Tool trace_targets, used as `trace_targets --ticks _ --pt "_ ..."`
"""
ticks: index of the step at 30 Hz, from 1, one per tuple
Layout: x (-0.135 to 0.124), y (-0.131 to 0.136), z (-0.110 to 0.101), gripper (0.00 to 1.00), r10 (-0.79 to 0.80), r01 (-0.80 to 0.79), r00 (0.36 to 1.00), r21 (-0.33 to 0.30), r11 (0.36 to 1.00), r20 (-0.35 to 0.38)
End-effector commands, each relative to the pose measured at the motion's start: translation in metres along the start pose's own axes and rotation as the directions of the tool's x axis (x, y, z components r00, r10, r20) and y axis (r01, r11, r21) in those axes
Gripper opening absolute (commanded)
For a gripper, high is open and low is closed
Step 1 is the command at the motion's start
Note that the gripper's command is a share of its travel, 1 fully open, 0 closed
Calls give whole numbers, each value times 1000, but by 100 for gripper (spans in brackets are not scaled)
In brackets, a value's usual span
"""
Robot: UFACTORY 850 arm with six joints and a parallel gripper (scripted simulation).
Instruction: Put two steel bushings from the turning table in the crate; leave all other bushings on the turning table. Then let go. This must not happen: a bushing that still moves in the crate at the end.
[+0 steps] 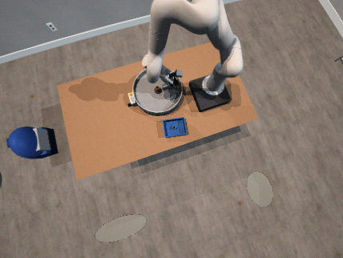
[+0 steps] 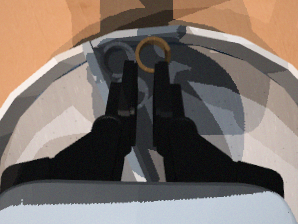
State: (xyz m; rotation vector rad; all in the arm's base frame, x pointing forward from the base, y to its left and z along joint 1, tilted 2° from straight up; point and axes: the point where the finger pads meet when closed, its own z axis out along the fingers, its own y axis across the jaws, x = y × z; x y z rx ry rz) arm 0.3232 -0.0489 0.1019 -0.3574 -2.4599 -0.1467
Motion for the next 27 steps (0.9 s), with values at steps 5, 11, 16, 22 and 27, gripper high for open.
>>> trace_targets --ticks 5,11,16,22,27 --pt "0 0 -1 10 0 0 1000 0 1000 1" --pt "-1 0 1 10 0 0 1000 0 1000 1" --pt "-9 0 10 10 0 0 1000 0 1000 1" --pt "-15 0 17 10 0 0 1000 0 1000 1" --pt "-15 0 17 10 0 0 1000 0 1000 1"
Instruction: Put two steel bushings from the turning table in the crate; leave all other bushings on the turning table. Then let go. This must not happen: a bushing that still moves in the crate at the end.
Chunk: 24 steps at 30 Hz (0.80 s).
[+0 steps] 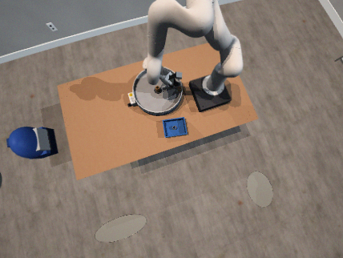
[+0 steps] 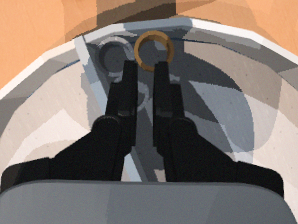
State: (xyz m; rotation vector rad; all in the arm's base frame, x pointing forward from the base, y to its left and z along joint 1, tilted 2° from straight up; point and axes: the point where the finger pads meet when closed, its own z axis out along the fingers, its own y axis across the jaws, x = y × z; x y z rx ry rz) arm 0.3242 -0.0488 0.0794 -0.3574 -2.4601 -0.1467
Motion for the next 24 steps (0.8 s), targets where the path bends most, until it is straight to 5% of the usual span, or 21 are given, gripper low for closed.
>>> trace_targets --ticks 1,24 --pt "0 0 -1 10 0 0 1000 0 1000 1" --pt "-12 0 14 10 0 0 1000 0 1000 1"
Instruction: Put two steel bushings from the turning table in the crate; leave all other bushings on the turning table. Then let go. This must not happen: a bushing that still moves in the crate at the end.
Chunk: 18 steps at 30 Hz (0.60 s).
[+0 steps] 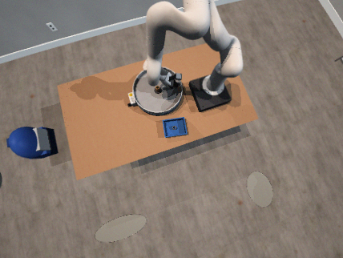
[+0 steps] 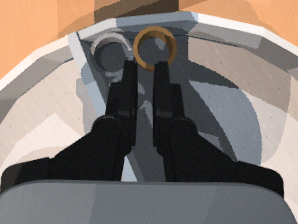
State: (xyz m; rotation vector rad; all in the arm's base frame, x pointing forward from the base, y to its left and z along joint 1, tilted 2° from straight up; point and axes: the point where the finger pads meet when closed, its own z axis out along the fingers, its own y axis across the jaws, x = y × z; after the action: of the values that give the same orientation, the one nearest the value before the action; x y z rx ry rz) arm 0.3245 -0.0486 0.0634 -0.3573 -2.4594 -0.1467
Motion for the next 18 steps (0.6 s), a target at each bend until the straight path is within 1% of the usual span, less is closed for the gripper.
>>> trace_targets --ticks 1,9,18 --pt "-3 0 3 10 0 0 1000 0 1000 2" --pt "-11 0 11 10 0 0 1000 0 1000 2" --pt "-12 0 13 10 0 0 1000 0 1000 2"
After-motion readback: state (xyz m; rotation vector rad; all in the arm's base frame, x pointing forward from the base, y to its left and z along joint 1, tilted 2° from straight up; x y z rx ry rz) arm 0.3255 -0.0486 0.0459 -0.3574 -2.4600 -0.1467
